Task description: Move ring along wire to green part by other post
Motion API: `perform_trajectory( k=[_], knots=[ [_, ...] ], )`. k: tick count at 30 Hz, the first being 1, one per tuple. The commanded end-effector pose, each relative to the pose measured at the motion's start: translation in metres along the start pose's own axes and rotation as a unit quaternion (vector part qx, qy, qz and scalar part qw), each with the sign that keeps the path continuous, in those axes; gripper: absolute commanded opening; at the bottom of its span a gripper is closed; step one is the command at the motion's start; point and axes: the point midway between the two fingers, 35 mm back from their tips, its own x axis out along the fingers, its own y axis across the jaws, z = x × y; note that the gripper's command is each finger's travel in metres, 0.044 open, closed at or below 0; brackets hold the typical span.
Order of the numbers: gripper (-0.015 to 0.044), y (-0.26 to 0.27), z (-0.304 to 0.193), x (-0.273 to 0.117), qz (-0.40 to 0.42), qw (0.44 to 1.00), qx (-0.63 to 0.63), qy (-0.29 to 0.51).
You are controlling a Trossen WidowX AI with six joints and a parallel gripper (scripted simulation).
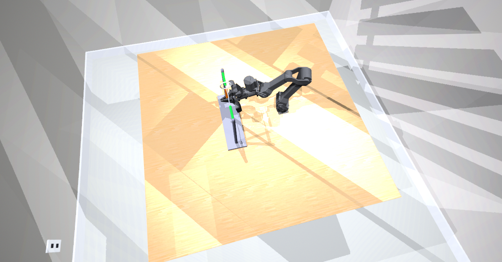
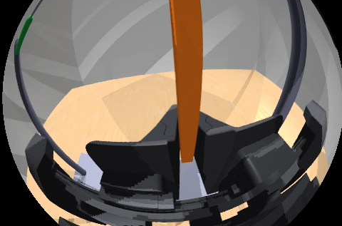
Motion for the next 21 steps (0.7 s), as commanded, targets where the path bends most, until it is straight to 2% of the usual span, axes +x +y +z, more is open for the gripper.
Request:
perform_trajectory(
  k=[1, 21],
  knots=[
    [-0.0150, 0.004, -0.003, -0.001, -0.001, 1.000, 0.003, 0.004],
    [-0.0150, 0.016, -0.002, 0.000, 0.008, 1.000, -0.028, 0.005]
  ],
)
